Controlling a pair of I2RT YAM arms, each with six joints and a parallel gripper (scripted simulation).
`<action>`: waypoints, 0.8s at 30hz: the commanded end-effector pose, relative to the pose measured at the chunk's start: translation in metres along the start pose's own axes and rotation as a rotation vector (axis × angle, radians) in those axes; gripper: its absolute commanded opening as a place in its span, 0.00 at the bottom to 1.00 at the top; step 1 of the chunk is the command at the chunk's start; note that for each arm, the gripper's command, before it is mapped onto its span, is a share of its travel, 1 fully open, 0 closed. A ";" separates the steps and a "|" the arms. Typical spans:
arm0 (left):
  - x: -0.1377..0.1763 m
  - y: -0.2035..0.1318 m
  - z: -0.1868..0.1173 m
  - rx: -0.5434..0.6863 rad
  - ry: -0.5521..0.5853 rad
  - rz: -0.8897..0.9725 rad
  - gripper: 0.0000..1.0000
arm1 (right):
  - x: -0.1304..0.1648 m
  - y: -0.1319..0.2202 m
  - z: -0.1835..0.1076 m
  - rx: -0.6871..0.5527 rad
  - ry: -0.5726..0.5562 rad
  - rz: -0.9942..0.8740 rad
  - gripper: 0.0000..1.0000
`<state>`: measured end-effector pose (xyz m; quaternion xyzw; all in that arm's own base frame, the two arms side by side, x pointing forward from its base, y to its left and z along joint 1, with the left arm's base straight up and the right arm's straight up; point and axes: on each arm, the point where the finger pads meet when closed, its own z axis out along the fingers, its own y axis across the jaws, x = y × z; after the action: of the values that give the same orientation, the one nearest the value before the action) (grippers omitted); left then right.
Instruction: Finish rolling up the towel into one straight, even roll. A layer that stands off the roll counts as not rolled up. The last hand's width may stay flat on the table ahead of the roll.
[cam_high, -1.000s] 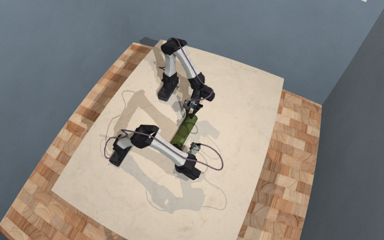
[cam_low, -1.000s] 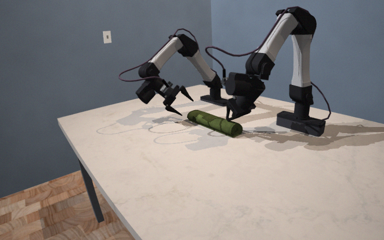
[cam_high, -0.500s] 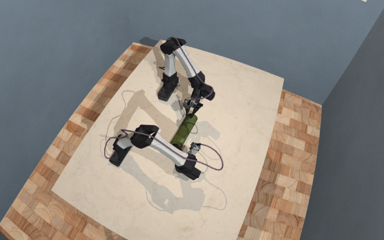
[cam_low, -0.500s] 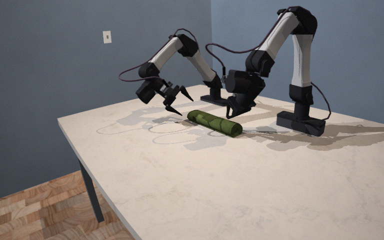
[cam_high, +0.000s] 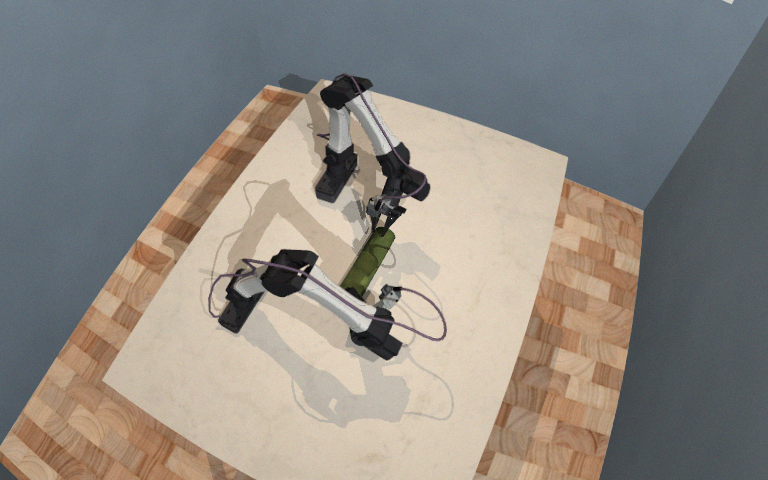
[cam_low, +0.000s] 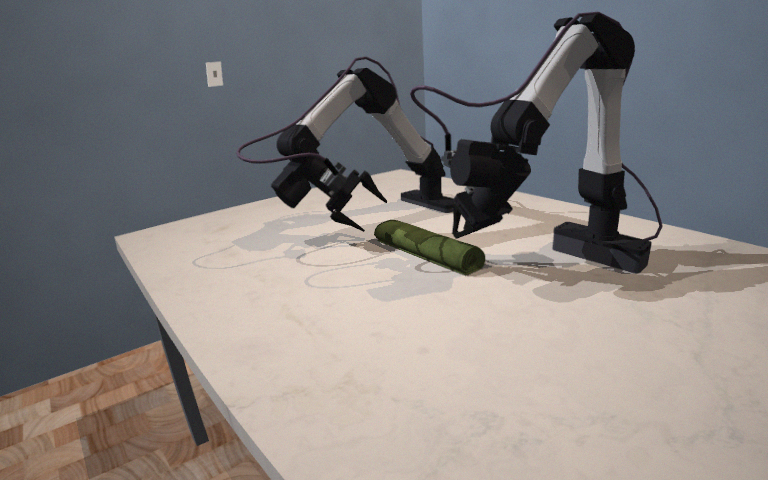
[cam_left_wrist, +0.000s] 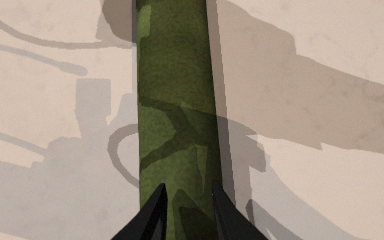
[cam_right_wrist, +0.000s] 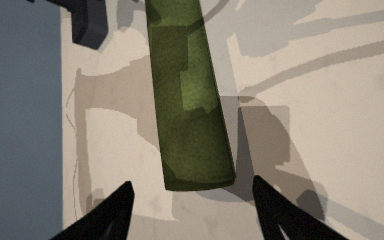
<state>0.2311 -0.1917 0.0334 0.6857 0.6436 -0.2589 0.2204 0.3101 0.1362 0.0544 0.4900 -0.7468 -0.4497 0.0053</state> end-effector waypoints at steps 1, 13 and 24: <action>-0.010 0.006 -0.006 -0.024 -0.005 0.019 0.32 | -0.011 0.009 -0.013 -0.077 0.045 -0.034 0.85; -0.007 0.006 -0.002 -0.024 -0.005 0.019 0.32 | -0.011 0.009 -0.013 -0.077 0.045 -0.034 0.85; 0.004 0.007 0.011 -0.024 -0.005 0.019 0.32 | -0.011 0.009 -0.013 -0.077 0.045 -0.034 0.85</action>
<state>0.2376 -0.1938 0.0300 0.6882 0.6392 -0.2523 0.2326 0.3101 0.1362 0.0544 0.4900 -0.7468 -0.4497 0.0053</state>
